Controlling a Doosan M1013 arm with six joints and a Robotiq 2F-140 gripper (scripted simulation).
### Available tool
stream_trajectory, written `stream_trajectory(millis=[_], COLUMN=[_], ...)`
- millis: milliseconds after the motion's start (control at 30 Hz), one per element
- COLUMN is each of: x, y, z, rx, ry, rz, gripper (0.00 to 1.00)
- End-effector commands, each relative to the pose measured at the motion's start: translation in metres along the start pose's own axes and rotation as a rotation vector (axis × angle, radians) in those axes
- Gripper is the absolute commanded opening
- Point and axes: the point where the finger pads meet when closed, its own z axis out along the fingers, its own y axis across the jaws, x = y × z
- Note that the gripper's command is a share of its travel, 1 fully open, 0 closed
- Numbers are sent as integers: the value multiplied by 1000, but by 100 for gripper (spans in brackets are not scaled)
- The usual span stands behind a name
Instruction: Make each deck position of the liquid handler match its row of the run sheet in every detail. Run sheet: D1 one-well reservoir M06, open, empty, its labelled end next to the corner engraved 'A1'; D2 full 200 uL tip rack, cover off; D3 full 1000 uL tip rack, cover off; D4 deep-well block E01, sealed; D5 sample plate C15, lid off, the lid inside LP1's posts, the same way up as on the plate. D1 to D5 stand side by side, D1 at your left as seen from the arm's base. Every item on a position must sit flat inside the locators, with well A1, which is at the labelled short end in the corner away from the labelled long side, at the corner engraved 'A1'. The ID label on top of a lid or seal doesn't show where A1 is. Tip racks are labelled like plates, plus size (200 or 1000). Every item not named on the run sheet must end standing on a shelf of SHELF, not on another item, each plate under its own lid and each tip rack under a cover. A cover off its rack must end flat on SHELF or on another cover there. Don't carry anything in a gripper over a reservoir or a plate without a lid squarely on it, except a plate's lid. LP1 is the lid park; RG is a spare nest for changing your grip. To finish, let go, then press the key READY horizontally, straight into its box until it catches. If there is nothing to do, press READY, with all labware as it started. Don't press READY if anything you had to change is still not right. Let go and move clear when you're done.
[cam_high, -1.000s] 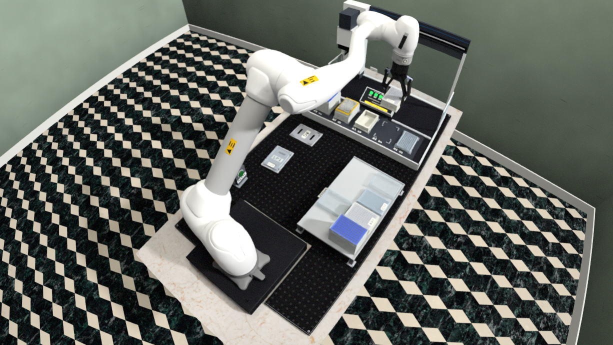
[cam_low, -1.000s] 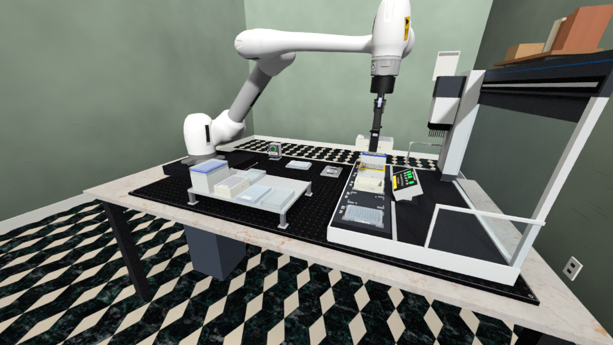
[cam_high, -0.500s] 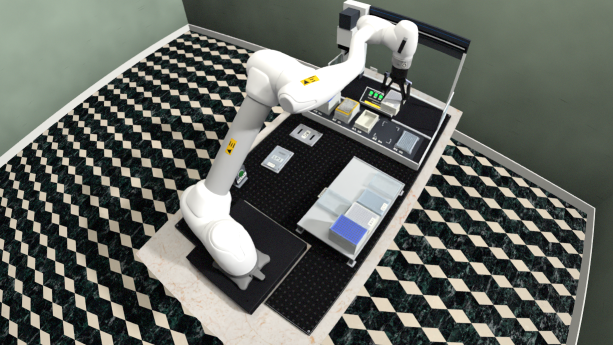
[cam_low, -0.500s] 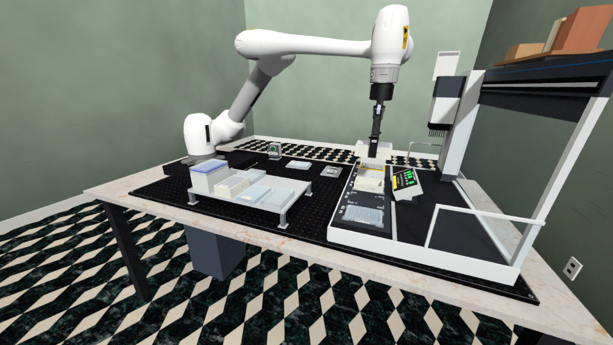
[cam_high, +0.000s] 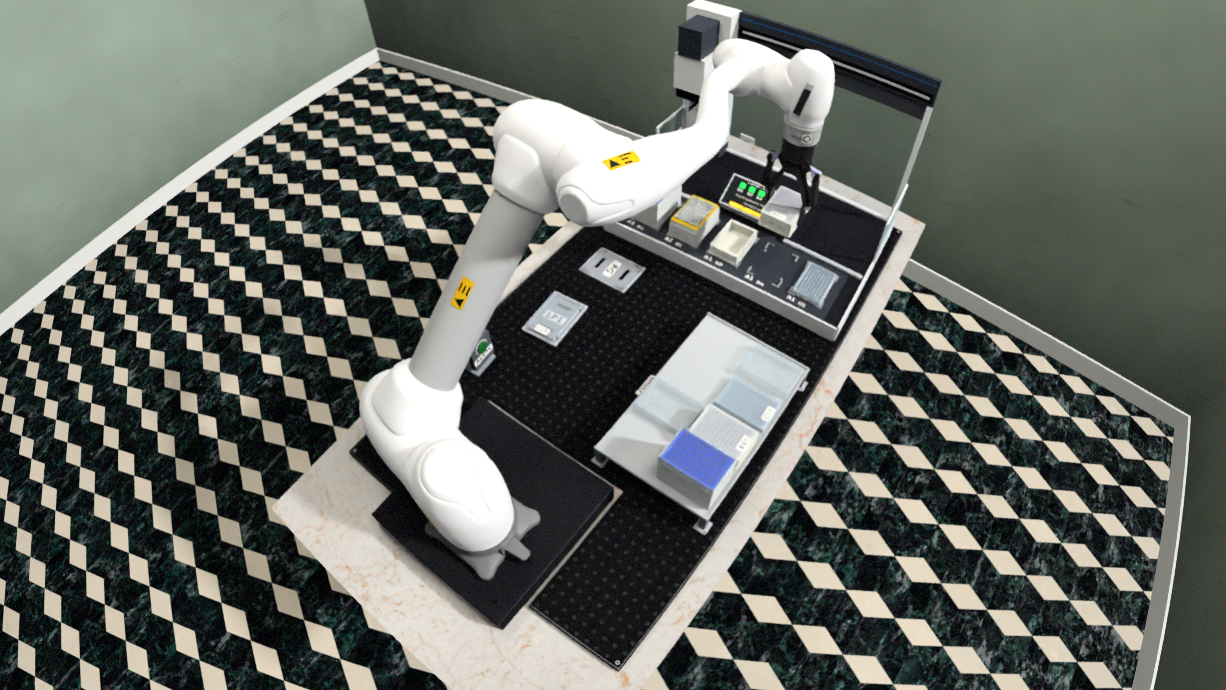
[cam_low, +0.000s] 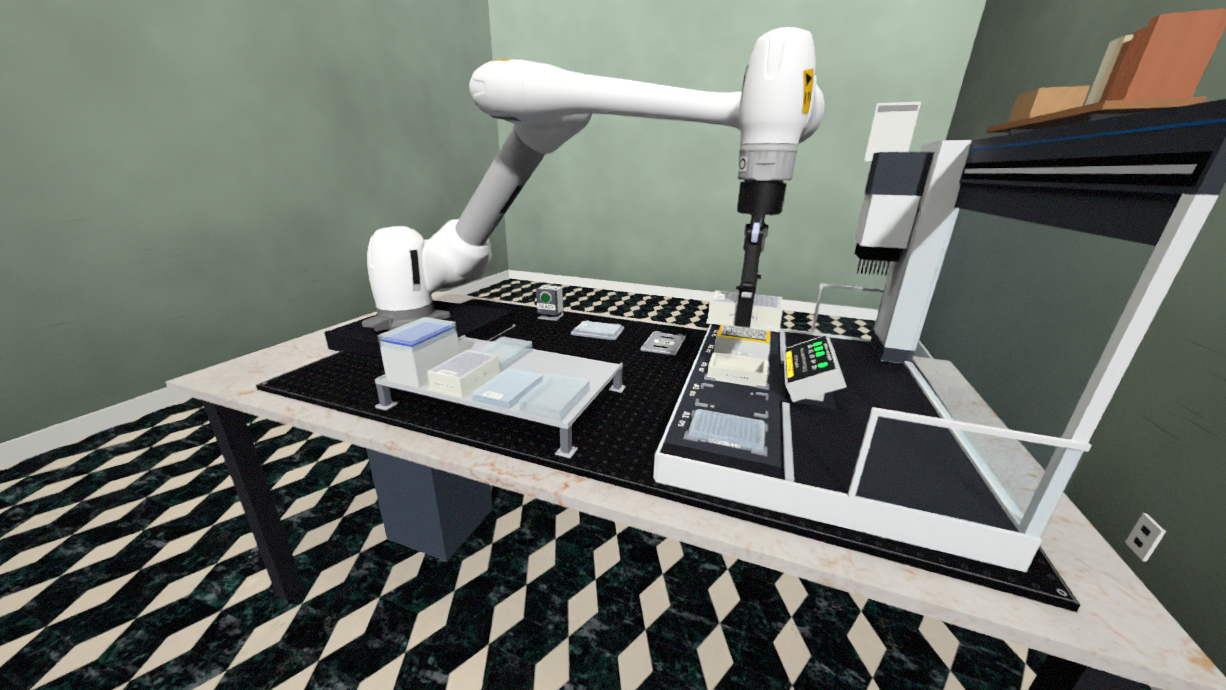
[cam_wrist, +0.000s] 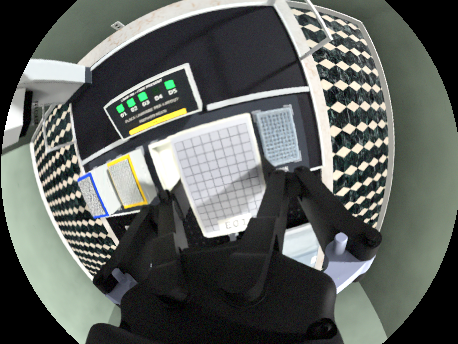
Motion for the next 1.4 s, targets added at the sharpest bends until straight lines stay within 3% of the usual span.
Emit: stream_trajectory(millis=[0,1367], x=[0,0], y=[0,0], z=[3,63], rx=[0,0], ry=[2,2], rz=[0,0], gripper=[10,10])
